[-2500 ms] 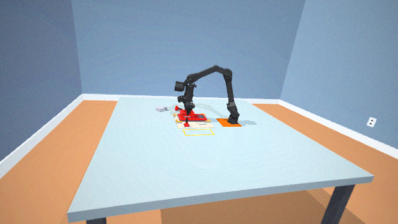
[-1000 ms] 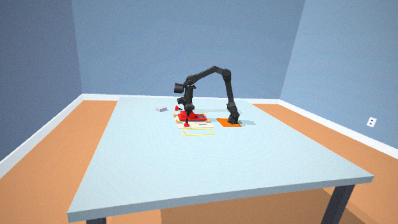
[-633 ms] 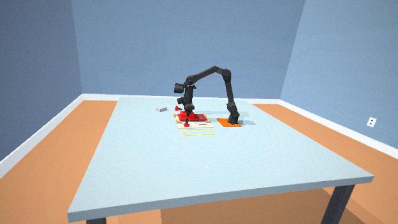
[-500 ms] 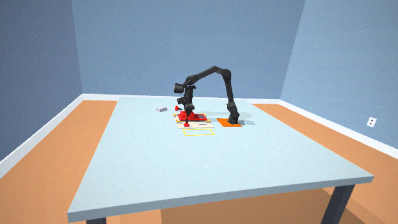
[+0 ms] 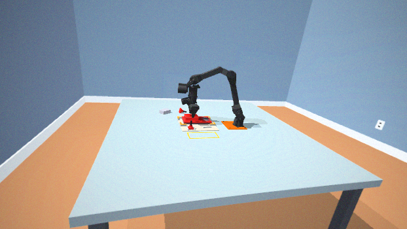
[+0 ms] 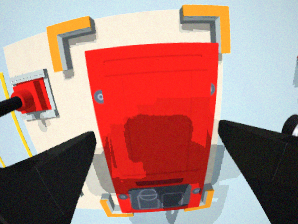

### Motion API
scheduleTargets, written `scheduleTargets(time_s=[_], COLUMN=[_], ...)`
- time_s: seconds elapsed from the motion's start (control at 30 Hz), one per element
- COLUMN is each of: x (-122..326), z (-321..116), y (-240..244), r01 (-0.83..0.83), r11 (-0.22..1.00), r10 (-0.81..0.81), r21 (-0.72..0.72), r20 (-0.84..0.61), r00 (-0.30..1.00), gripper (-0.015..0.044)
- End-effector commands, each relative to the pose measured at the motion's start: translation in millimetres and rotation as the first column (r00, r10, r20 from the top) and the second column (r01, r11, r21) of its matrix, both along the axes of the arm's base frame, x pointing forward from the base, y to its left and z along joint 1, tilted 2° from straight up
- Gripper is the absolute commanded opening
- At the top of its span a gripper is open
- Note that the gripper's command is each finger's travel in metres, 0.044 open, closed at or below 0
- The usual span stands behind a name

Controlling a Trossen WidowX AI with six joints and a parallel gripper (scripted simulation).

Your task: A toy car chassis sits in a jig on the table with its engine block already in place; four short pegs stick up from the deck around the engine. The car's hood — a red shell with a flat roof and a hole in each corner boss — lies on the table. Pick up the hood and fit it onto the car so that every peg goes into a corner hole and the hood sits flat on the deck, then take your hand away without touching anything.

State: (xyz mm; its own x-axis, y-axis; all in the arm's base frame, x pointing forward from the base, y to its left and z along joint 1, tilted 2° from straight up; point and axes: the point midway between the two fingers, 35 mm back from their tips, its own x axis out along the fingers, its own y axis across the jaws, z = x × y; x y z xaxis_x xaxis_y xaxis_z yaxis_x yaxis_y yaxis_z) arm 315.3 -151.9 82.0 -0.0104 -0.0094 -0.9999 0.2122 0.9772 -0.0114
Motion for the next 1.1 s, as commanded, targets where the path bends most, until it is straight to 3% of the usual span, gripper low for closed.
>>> scheduleTargets(time_s=[0.0, 0.1, 1.07], x=[4, 2, 2], z=[40, 58, 58], y=[-1, 0, 0], r01=[0.002, 0.002, 0.002], r11=[1.0, 1.0, 1.0], r10=[-0.002, -0.002, -0.002], r21=[-0.011, -0.011, -0.011], r20=[0.015, 0.011, 0.011], r00=[1.0, 1.0, 1.0], gripper=[0.044, 0.044, 0.044])
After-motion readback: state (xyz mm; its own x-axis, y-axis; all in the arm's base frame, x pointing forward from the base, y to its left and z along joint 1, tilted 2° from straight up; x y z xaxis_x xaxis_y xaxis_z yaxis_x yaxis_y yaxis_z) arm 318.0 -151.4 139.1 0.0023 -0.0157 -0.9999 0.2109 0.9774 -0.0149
